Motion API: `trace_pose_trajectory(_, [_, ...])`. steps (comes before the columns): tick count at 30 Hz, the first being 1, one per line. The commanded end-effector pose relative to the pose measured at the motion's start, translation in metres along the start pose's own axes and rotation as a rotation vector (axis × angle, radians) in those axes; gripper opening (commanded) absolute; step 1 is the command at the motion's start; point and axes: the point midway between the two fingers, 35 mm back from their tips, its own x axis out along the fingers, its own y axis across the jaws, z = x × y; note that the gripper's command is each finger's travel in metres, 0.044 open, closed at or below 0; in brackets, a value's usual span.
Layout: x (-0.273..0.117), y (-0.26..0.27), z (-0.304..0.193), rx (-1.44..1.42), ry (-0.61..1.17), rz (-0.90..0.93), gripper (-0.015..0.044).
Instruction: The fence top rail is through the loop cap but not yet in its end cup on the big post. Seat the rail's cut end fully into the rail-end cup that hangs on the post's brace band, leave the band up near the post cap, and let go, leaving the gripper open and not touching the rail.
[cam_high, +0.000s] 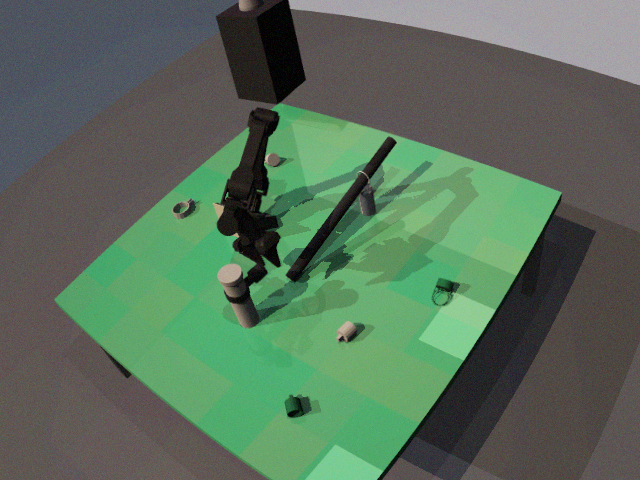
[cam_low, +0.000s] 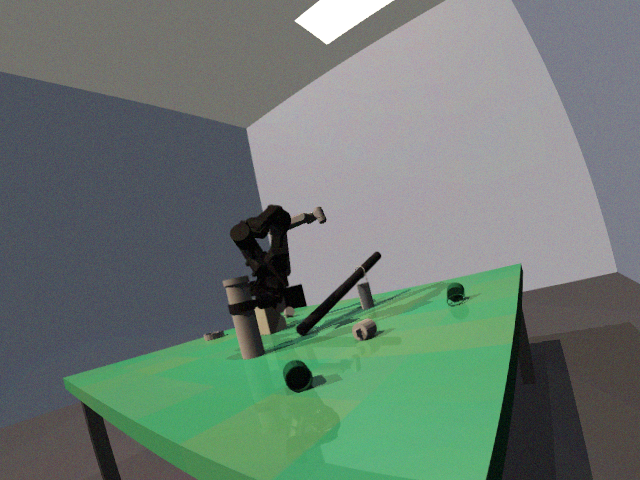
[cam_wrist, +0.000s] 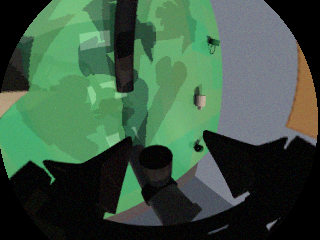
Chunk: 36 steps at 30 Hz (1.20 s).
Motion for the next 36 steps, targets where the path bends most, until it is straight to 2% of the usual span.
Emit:
trace_pose_trajectory(1, [-0.007, -0.003, 0.012, 0.009, -0.004, 0.003, 0.044])
trace_pose_trajectory(6, [-0.009, -0.006, 0.011, 0.058, 0.003, -0.001, 0.044])
trace_pose_trajectory(19, [-0.074, -0.034, 0.096, 1.24, 0.024, -0.008, 0.044])
trace_pose_trajectory(28, [-0.093, -0.035, 0.128, 1.63, 0.03, -0.017, 0.044])
trace_pose_trajectory(36, [-0.094, -0.035, 0.13, 1.655, 0.03, -0.018, 0.044])
